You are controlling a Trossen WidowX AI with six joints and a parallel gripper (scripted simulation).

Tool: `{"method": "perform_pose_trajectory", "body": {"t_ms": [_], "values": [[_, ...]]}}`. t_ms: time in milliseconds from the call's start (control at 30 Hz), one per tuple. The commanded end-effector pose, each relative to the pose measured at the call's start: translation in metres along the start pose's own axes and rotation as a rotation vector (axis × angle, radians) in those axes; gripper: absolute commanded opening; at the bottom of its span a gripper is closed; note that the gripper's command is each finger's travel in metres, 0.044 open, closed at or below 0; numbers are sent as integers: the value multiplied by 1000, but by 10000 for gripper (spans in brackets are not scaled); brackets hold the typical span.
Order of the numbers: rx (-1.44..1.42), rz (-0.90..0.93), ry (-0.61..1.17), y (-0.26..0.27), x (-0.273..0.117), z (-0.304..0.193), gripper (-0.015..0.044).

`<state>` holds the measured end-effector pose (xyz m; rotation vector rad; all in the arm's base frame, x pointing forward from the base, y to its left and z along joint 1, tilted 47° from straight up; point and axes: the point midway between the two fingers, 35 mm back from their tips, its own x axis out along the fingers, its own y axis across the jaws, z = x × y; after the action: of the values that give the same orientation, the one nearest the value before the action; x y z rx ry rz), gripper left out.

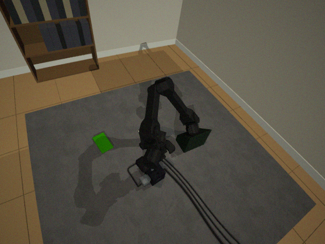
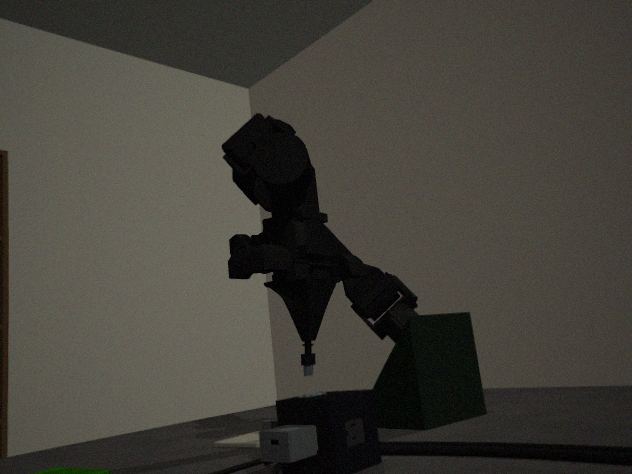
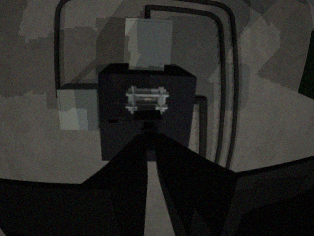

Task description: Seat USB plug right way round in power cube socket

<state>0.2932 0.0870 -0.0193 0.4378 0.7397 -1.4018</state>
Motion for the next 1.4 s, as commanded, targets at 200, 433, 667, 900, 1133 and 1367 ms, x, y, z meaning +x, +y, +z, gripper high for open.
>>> {"method": "perform_pose_trajectory", "body": {"t_ms": [200, 433, 667, 900, 1133, 1367], "values": [[-251, 0, 0, 0, 1, 0, 0], [-434, 0, 0, 0, 1, 0, 0], [-617, 0, 0, 0, 1, 0, 0], [-801, 0, 0, 0, 1, 0, 0], [-984, 0, 0, 0, 1, 0, 0], [-1167, 0, 0, 0, 1, 0, 0]]}}
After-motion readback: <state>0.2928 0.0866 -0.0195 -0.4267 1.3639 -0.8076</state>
